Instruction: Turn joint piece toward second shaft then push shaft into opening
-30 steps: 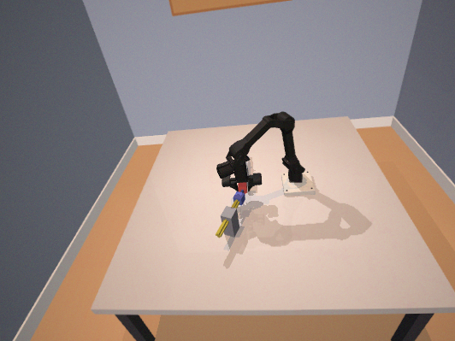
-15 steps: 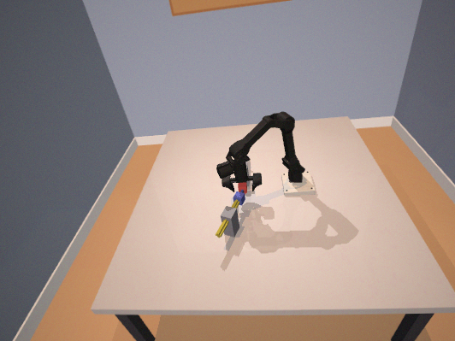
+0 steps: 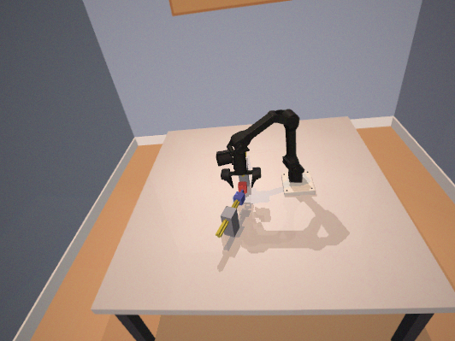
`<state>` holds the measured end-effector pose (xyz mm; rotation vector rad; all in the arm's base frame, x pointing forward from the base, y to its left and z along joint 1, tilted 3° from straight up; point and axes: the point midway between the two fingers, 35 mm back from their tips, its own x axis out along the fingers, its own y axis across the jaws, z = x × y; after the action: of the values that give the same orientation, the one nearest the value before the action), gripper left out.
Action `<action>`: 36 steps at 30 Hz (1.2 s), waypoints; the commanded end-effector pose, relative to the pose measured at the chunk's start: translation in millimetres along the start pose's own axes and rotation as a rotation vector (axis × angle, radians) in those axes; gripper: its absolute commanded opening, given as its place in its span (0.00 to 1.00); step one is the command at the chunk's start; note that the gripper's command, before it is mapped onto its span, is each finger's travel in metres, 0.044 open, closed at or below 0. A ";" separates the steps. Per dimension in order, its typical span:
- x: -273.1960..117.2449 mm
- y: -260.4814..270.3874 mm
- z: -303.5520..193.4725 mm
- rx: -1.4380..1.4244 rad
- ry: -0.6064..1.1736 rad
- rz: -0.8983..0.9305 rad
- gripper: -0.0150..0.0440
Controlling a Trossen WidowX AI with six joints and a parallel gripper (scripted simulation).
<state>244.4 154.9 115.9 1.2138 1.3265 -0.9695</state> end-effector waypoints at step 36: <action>-115.5 2.3 -15.4 -1.082 -0.052 0.028 1.00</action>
<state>238.8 156.1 219.6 0.4460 1.4730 -0.2226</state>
